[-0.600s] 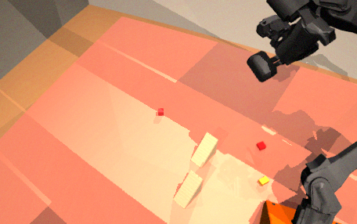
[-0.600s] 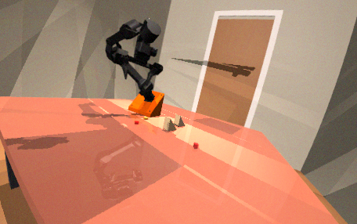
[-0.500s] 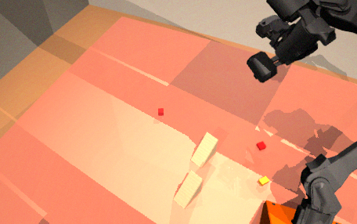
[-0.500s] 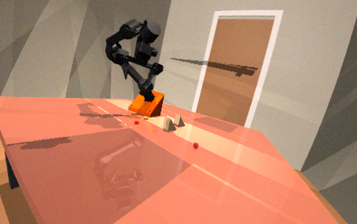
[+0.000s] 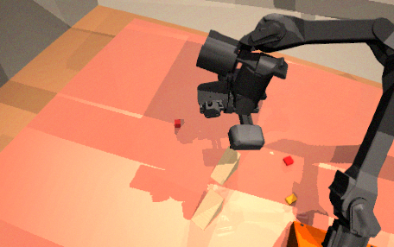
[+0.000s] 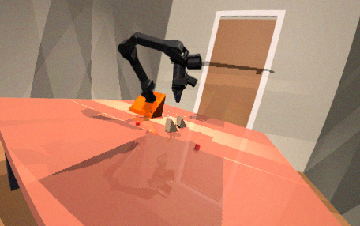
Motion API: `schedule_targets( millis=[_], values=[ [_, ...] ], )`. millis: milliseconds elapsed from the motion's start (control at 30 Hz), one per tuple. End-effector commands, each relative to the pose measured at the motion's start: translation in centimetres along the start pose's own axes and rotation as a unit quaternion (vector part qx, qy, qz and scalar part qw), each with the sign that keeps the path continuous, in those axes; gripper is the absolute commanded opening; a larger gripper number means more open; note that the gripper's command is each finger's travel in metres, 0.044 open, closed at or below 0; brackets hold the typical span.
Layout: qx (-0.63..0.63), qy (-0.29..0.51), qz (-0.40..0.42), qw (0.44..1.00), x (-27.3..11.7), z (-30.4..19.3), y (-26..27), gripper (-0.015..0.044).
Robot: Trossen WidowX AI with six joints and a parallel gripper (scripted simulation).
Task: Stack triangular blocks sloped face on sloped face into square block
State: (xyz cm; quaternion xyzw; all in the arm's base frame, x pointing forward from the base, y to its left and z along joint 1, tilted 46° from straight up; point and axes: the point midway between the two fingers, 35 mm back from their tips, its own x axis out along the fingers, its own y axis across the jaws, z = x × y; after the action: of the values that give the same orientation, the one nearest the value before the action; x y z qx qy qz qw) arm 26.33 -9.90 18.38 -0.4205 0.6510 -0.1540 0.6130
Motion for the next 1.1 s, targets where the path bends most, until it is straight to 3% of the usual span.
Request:
schedule_targets(
  millis=[0,200,1067],
  values=[
    [-0.171,0.025,0.037,0.984,2.0,3.0,5.3,0.0440],
    [-0.355,0.055,0.074,0.930,4.0,4.7,11.6,0.0440],
    [-0.355,0.053,0.075,0.930,6.9,4.8,12.0,0.0440]
  ],
)
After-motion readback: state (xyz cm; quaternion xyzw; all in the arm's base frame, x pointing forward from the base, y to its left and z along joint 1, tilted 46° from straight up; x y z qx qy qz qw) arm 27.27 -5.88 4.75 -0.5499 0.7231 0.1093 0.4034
